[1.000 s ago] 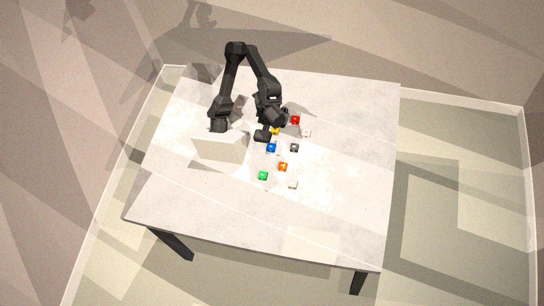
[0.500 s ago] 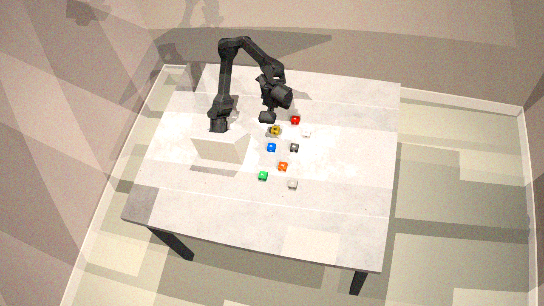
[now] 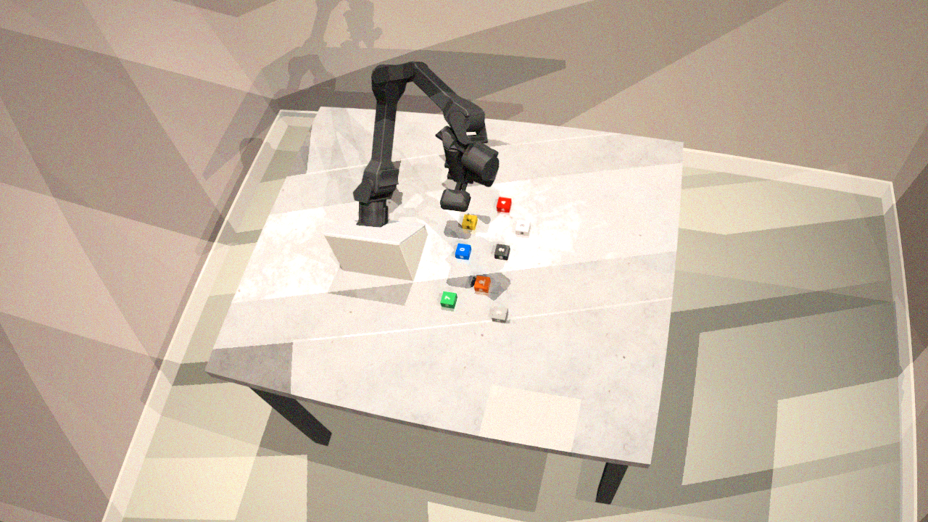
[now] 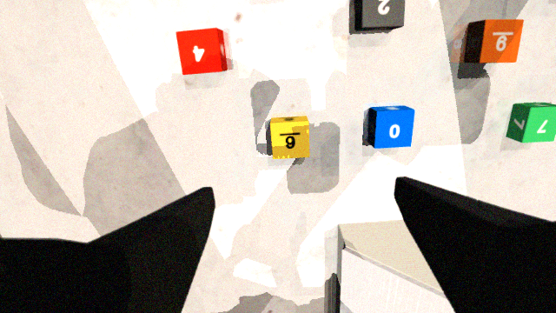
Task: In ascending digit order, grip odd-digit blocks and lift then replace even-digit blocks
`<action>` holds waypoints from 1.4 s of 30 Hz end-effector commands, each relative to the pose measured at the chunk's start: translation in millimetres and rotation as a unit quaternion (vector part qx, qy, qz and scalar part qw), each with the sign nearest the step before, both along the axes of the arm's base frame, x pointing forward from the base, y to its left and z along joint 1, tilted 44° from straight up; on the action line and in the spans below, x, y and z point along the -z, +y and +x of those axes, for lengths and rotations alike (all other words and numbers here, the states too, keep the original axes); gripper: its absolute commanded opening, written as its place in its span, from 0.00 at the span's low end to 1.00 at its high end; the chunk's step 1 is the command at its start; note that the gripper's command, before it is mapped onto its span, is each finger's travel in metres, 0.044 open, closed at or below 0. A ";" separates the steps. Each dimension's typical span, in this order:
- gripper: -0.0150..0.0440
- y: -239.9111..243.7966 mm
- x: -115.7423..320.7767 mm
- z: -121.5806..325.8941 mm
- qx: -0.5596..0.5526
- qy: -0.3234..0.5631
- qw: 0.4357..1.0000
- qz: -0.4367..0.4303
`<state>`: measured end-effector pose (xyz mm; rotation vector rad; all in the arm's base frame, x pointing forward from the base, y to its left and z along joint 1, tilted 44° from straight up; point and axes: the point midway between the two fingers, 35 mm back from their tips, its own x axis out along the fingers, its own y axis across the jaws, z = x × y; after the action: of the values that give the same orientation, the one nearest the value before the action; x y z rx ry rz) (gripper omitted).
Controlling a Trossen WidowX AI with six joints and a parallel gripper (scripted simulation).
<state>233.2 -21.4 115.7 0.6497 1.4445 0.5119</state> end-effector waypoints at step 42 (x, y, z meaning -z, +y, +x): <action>0.93 -10.2 -4.2 118.4 0.002 -0.004 1.000 0.002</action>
<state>347.9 -29.6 121.9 0.6695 1.4371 0.5057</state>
